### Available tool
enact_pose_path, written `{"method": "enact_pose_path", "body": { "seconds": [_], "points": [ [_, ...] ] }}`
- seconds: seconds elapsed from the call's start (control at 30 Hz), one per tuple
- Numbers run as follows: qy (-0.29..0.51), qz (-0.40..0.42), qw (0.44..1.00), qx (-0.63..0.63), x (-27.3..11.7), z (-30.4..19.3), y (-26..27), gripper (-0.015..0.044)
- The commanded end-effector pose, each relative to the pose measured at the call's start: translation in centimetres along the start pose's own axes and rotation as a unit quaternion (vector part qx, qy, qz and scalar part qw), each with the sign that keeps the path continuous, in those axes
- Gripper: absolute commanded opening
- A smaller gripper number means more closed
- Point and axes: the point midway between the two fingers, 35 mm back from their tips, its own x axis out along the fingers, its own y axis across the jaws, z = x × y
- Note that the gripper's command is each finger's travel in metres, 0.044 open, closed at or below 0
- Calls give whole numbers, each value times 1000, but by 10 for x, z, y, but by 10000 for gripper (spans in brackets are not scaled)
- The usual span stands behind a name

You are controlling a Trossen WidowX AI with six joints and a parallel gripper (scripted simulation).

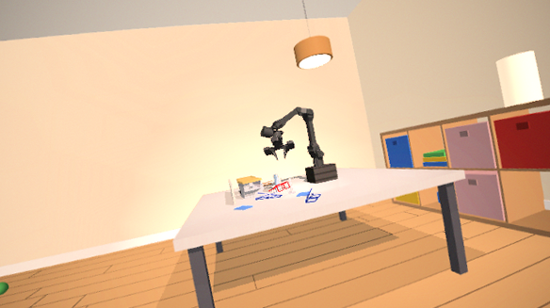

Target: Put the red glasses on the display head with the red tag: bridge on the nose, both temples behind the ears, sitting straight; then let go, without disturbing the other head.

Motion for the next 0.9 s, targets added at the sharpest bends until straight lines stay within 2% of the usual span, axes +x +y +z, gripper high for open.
{"method": "enact_pose_path", "body": {
  "seconds": [0.0, 0.23, 0.47, 0.57, 0.87],
  "points": [
    [102, -42, 990, 88, 20, -51, -34, 200],
    [266, -105, 935, 208, 39, -140, -70, 200],
    [270, -107, 933, 211, 39, -142, -70, 200],
    [270, -107, 933, 211, 39, -142, -70, 121],
    [270, -107, 933, 211, 40, -143, -71, 120]
  ]
}}
